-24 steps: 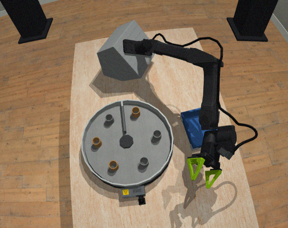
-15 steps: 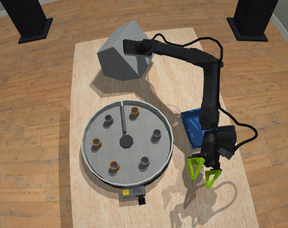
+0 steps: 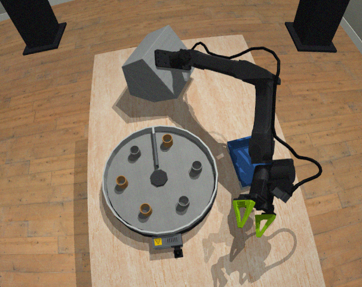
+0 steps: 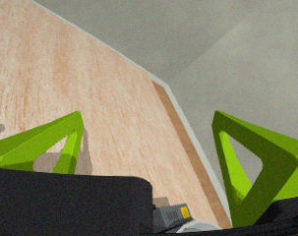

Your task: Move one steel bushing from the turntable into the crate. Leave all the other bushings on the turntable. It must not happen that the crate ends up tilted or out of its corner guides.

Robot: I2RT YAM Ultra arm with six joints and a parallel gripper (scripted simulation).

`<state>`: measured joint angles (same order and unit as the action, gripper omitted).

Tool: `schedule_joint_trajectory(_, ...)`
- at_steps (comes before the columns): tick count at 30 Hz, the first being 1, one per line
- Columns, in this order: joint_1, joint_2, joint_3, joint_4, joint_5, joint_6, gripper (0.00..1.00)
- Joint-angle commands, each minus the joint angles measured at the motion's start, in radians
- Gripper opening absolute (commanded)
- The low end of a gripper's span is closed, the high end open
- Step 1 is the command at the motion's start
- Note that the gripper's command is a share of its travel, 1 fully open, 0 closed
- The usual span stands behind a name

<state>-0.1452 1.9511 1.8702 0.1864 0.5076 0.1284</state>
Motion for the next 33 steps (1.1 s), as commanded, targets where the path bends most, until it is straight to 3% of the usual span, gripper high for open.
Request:
schedule_joint_trajectory(1, -0.059, 0.003, -0.036, -0.081, -0.045, -0.016, 1.0)
schedule_joint_trajectory(24, -0.28, 0.015, -0.137, -0.464, -0.381, -0.126, 1.0)
schedule_joint_trajectory(27, -0.283, 0.017, -0.147, -0.473, -0.385, -0.128, 1.0)
schedule_joint_trajectory(28, -0.313, 0.013, -0.162, -0.525, -0.43, -0.142, 1.0)
schedule_joint_trajectory(33, -0.356, 0.023, -0.183, -0.603, -0.497, -0.165, 1.0)
